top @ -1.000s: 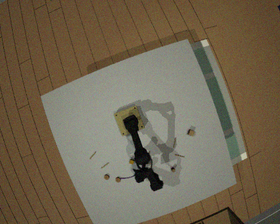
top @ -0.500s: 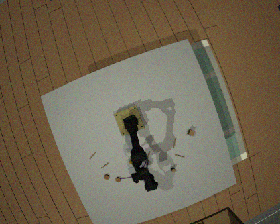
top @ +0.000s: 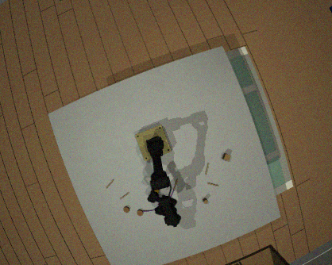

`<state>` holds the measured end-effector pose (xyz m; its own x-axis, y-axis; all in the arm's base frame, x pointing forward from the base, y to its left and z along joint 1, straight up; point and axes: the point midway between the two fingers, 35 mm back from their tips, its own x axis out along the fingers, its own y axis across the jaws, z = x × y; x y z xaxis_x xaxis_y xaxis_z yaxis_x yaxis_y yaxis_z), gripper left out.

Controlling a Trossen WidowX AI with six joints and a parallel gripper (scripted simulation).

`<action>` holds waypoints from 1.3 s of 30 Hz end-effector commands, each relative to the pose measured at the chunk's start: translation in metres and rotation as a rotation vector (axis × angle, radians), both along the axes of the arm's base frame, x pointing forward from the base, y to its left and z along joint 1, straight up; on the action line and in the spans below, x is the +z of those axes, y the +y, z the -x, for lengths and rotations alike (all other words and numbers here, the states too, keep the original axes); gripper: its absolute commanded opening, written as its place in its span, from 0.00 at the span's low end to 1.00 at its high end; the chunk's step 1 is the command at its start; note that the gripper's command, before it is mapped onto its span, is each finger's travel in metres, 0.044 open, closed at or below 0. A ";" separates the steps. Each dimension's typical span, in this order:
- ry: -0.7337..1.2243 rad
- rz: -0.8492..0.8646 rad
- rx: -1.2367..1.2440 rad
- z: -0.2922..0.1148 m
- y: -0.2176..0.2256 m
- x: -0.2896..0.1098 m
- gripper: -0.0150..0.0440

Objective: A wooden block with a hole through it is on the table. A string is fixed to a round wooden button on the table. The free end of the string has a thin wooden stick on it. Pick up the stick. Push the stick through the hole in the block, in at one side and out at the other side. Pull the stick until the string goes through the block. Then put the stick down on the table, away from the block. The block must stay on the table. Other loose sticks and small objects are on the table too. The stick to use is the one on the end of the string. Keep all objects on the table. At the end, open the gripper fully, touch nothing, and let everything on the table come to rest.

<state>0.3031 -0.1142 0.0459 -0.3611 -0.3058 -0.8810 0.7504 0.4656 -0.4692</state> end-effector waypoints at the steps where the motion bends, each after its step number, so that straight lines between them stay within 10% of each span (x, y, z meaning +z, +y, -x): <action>1: 0.041 -0.364 0.648 0.010 -0.006 -0.005 1.00; 39: 0.116 -0.536 2.092 0.015 -0.019 0.000 1.00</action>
<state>0.2934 -0.1309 0.0469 -0.0547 -0.0761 -0.9956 -0.6049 0.7959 -0.0276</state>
